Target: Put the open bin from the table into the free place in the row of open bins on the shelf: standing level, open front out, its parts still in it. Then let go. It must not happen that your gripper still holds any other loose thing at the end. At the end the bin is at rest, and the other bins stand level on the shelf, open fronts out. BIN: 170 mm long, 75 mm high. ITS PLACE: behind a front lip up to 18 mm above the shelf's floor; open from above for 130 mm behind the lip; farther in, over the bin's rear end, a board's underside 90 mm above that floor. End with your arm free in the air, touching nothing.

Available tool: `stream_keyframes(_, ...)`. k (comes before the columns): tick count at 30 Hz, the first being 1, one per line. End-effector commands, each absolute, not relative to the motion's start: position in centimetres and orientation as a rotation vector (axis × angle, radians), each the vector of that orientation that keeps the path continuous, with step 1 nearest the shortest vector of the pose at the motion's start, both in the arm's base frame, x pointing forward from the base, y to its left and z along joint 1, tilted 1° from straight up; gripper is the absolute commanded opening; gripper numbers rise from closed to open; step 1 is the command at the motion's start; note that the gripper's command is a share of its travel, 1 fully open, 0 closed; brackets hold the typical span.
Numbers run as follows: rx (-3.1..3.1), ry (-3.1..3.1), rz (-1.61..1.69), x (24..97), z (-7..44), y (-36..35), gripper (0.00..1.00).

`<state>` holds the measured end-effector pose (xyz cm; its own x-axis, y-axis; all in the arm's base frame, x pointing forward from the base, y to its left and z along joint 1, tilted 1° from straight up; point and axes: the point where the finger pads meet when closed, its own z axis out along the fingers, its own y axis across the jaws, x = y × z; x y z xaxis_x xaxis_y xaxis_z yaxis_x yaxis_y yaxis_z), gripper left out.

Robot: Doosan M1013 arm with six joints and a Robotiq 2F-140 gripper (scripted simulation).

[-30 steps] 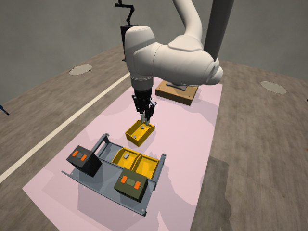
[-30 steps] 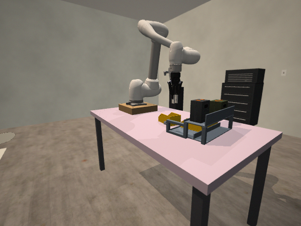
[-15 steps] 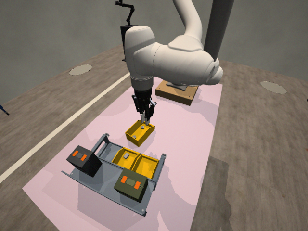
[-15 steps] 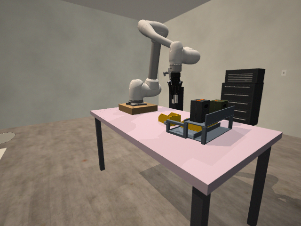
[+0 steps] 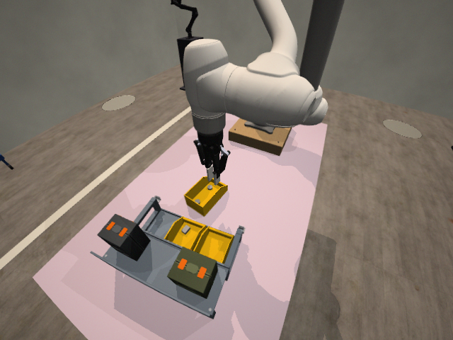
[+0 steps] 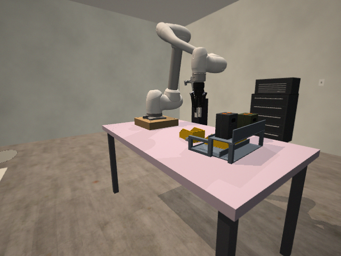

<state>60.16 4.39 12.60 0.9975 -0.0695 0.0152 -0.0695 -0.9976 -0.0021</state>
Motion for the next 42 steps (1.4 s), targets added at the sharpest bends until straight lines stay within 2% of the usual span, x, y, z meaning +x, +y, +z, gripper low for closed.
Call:
stream_keyframes(1,-3.138,0.109,-0.024,60.2,12.4,4.4,0.15)
stream_keyframes(42,-3.138,0.109,-0.024,60.3,6.3,4.4,0.15)
